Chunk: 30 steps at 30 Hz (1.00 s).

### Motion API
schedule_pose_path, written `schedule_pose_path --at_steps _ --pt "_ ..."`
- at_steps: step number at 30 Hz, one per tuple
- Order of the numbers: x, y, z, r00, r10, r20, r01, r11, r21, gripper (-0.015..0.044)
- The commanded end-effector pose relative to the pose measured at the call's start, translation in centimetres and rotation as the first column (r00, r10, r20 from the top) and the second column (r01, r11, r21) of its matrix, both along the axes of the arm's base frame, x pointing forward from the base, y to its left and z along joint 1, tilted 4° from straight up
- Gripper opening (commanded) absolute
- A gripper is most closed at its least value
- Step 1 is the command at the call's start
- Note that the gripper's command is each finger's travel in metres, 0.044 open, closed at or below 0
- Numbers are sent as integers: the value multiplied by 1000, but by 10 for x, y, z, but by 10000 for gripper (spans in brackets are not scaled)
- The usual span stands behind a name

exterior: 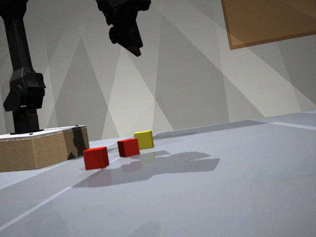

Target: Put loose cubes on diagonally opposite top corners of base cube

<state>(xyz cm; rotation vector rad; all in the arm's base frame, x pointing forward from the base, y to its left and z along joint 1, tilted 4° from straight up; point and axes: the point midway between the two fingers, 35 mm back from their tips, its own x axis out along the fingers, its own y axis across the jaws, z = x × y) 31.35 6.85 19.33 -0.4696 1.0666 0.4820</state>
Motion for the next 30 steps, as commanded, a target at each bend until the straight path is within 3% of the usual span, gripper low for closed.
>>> schedule_pose_path --at_steps 1,8,18,24,30 --pt "-8 -16 -46 979 146 -145 -165 978 -128 265" --pt "-23 -33 -91 894 307 -326 -380 905 -192 265" --pt "-23 -33 -93 892 309 -329 -384 903 -192 265" --pt "-18 -34 -147 892 309 -329 -384 903 -192 265" --pt "-18 -34 -153 892 309 -329 -384 903 -192 265"
